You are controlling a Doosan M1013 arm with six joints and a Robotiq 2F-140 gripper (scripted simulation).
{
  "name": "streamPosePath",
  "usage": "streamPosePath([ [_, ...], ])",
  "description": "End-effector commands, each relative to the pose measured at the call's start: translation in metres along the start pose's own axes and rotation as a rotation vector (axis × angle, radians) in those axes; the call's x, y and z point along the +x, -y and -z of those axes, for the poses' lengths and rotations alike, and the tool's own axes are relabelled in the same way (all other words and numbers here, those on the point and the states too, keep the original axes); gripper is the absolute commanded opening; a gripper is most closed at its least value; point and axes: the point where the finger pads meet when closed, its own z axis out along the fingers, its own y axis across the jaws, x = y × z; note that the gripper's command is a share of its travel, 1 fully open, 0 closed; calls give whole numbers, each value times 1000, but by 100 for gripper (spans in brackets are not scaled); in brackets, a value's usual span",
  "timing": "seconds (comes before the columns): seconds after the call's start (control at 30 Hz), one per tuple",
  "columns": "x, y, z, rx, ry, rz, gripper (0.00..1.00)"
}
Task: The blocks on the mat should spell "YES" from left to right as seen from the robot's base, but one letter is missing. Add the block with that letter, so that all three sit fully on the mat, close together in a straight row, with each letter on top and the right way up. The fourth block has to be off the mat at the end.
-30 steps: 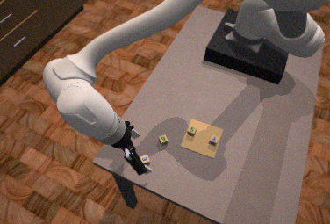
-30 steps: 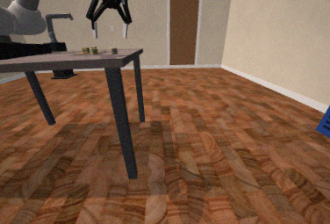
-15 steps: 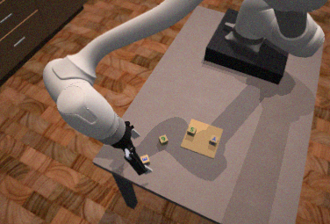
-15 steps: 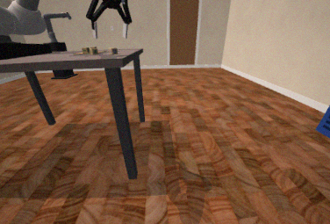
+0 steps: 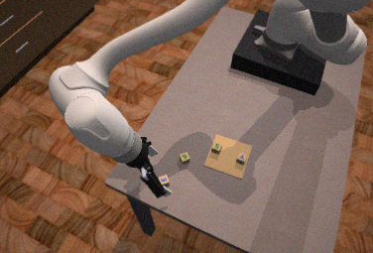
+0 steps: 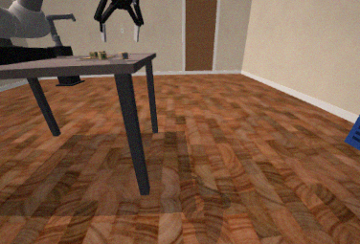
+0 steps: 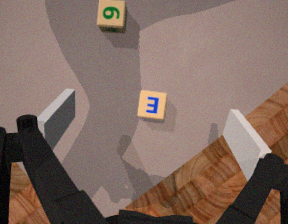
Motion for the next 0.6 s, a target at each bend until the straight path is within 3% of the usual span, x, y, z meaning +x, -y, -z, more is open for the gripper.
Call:
streamPosePath([
  [0.0, 5, -1, 12, 5, 70, -4, 100],
  [0.07, 14, -2, 31, 6, 175, -6, 100],
  [0.23, 29, -4, 61, -3, 329, -1, 100],
  [0.57, 30, -4, 63, -4, 343, 0, 100],
])
